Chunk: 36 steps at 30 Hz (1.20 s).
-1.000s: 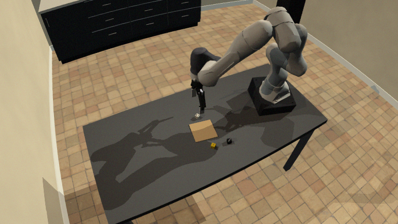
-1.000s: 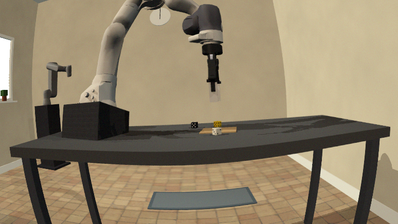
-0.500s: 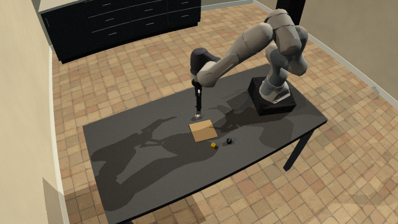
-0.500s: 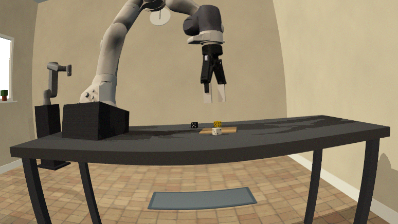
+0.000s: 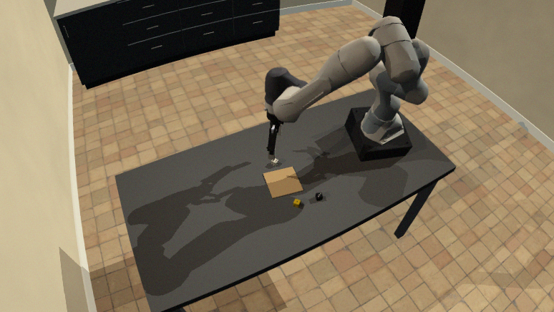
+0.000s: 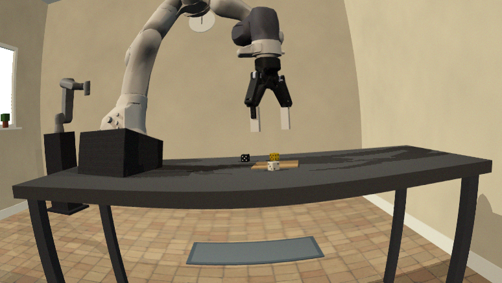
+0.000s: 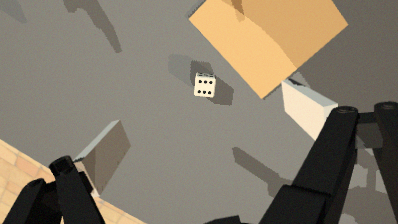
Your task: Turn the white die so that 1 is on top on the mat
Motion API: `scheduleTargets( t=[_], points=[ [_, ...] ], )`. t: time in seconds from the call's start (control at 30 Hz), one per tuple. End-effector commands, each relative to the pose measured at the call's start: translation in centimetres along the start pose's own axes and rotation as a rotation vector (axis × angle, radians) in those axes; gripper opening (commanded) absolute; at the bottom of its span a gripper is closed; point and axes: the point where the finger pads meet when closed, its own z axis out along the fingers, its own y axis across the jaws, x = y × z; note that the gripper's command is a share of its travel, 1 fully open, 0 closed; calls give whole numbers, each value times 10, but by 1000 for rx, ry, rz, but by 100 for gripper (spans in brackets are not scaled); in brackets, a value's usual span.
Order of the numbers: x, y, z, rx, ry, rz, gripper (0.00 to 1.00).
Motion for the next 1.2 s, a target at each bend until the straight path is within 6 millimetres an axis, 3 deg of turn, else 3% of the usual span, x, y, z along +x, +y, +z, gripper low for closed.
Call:
scheduleTargets(
  t=[0.0, 0.47, 0.5, 1.17],
  points=[
    [1, 2, 1, -5, 5, 174, 100],
    [1, 2, 3, -4, 6, 344, 100],
    [1, 2, 3, -4, 6, 344, 25],
    [1, 2, 3, -4, 6, 344, 25]
  ],
)
